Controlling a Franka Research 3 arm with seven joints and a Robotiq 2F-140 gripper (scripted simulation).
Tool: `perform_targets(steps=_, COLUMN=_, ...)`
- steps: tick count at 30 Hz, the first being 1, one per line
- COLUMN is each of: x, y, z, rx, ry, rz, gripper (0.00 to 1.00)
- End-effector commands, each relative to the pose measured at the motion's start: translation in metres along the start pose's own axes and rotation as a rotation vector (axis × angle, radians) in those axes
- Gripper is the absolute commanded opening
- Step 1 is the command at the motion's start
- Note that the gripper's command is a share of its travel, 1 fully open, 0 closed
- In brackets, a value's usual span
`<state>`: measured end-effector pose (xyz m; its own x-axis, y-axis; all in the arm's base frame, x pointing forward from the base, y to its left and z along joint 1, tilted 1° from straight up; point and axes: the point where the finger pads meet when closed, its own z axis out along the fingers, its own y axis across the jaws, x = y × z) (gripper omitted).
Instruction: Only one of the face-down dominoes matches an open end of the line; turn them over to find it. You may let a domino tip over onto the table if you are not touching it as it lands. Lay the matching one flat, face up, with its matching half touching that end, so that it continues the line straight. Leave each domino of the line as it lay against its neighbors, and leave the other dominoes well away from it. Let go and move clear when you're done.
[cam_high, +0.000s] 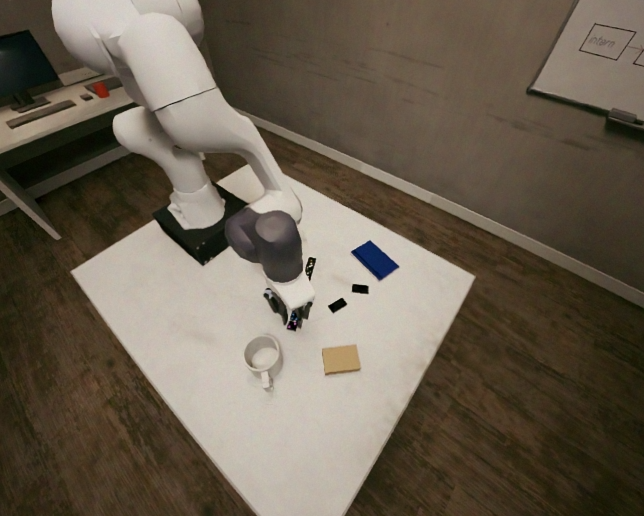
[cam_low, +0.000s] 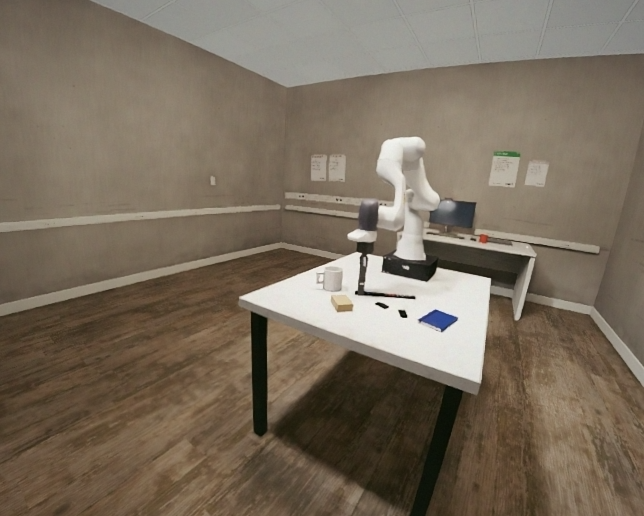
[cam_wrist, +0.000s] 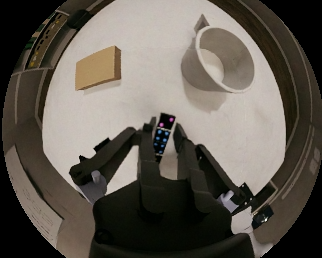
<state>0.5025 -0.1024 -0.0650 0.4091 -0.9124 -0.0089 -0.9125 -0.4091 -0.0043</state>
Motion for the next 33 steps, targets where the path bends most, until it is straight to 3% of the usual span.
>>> perform_targets(steps=1, x=0.0, y=0.0, z=0.0, rx=-0.001, ry=-0.001, rz=0.005, gripper=0.34)
perform_targets(steps=11, x=-0.003, y=0.0, z=-0.003, rx=-0.001, ry=-0.001, rz=0.005, gripper=0.34)
perform_targets(steps=21, x=-0.024, y=-0.001, z=-0.031, rx=-0.001, ry=-0.001, rz=0.005, gripper=0.34)
perform_targets(steps=33, x=-0.028, y=-0.001, z=-0.036, rx=-0.001, ry=-0.001, rz=0.005, gripper=0.34)
